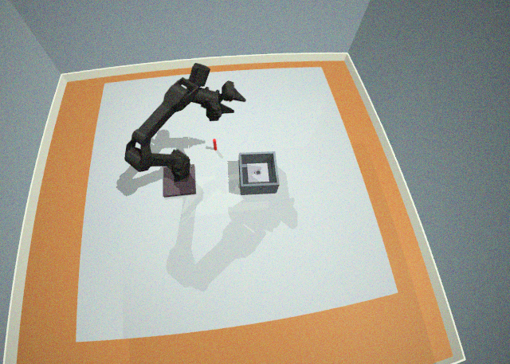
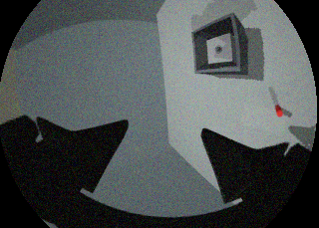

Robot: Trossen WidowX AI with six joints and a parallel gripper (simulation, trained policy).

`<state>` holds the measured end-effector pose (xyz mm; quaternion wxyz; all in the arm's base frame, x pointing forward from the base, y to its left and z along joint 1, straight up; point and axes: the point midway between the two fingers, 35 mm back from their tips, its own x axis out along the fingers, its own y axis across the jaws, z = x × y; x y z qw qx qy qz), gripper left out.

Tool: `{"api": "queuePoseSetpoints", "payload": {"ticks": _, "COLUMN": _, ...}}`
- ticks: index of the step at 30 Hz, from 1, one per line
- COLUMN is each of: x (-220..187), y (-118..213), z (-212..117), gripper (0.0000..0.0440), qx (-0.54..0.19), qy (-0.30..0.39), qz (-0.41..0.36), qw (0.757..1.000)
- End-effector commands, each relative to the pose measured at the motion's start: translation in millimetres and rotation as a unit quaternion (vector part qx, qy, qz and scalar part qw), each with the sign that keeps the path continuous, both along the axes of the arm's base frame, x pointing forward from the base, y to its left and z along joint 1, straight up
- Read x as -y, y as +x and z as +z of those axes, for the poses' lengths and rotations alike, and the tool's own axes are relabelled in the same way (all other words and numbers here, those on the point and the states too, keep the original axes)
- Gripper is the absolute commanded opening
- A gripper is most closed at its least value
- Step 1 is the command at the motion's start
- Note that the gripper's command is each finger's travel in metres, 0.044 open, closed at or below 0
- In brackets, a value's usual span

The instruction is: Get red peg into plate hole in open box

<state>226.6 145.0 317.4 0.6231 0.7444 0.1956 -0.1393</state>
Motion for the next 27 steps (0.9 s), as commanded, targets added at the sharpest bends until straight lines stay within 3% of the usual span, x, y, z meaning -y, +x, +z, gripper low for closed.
{"api": "queuePoseSetpoints", "payload": {"ticks": 1, "x": -2, "y": 0, "z": -20, "gripper": 0.044, "qx": -0.034, "qy": -0.052, "qz": 0.03, "qw": 0.998}}
{"api": "queuePoseSetpoints", "payload": {"ticks": 13, "x": -1, "y": -10, "z": -82, "gripper": 0.044, "qx": -0.155, "qy": -0.185, "qz": 0.124, "qw": 0.962}}
{"api": "queuePoseSetpoints", "payload": {"ticks": 27, "x": 8, "y": -39, "z": -174, "gripper": 0.044, "qx": -0.323, "qy": -0.266, "qz": 0.221, "qw": 0.881}}
